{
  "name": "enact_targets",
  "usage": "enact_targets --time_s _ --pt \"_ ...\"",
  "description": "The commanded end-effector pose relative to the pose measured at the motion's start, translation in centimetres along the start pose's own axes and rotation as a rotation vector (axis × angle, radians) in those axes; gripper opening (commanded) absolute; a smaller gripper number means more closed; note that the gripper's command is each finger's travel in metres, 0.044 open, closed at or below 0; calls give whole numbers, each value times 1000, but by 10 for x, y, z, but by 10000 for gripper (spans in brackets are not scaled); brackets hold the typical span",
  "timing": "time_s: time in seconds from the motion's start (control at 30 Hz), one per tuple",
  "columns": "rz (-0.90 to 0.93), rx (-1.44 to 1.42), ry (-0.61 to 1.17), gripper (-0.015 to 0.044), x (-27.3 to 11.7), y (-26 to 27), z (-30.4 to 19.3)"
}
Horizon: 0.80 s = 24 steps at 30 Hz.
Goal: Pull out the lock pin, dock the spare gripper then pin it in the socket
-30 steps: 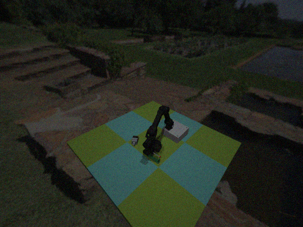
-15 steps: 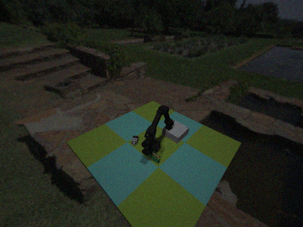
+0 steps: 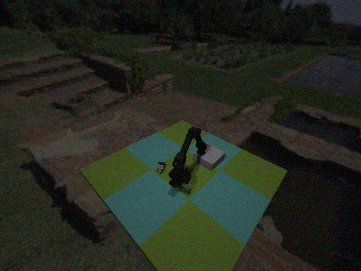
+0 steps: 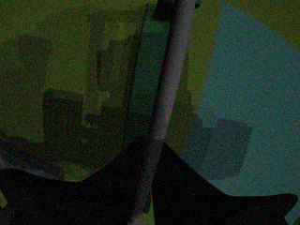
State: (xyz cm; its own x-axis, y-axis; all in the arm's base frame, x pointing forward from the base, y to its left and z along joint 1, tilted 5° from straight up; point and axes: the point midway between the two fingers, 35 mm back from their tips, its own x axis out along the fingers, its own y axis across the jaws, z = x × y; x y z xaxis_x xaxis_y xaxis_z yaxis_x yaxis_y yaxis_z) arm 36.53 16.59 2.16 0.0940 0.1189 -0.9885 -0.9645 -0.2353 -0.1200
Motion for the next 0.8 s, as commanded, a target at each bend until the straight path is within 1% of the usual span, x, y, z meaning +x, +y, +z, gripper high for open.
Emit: enact_targets --time_s 0.0,0.77 --pt "1 -5 0 0 7 1 -1" --pt "1 -5 0 0 10 2 -1"
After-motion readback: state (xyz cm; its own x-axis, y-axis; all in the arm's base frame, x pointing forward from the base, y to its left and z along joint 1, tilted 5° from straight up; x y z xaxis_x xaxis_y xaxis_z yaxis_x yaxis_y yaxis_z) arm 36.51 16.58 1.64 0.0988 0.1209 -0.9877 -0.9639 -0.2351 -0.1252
